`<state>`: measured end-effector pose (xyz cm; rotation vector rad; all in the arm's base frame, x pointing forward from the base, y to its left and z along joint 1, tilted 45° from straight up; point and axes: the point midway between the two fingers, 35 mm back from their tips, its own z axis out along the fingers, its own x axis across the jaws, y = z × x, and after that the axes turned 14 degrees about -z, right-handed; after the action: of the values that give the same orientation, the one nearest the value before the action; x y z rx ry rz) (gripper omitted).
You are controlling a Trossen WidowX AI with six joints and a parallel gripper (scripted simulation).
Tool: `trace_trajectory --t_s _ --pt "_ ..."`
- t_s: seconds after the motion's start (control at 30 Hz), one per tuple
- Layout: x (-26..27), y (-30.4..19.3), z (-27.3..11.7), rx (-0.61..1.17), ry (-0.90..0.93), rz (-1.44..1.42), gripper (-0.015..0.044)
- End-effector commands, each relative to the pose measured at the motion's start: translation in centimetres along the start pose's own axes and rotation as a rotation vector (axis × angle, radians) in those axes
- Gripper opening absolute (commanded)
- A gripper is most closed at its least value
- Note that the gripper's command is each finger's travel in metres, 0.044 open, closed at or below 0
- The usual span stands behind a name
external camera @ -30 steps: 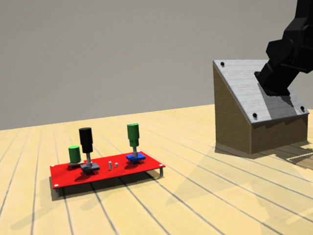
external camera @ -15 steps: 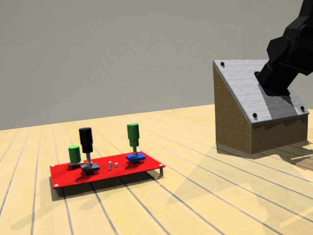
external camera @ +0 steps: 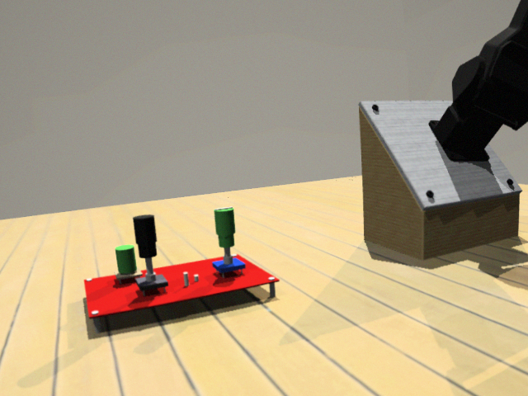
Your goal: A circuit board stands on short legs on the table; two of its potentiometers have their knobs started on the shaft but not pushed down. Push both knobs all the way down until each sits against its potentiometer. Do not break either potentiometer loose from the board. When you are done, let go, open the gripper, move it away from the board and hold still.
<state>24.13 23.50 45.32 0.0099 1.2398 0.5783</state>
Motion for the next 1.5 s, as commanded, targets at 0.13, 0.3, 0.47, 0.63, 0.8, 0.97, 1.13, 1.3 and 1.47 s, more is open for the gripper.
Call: trace_trajectory --t_s 0.13,0.3,0.47,0.63,0.8,0.97,1.13,1.3,1.47 --pt "3.7 -1.4 1.9 0.0 0.1 -0.078 0.0" --pt "6.1 -2.7 3.0 0.008 0.175 -0.119 0.0" --pt "8.4 -4.1 3.9 0.019 0.255 -0.149 0.0" --pt "10.7 -6.0 4.7 0.043 0.336 -0.174 0.0" --pt "12.8 -8.6 5.1 0.093 0.396 -0.206 0.0" --pt "14.9 -10.4 5.3 0.114 0.478 -0.211 0.0" --pt "17.3 -12.6 5.3 0.138 0.584 -0.202 0.0" --pt "19.3 -14.9 5.1 0.174 0.683 -0.177 0.0" --pt "21.3 -17.3 4.5 0.214 0.784 -0.137 0.0"
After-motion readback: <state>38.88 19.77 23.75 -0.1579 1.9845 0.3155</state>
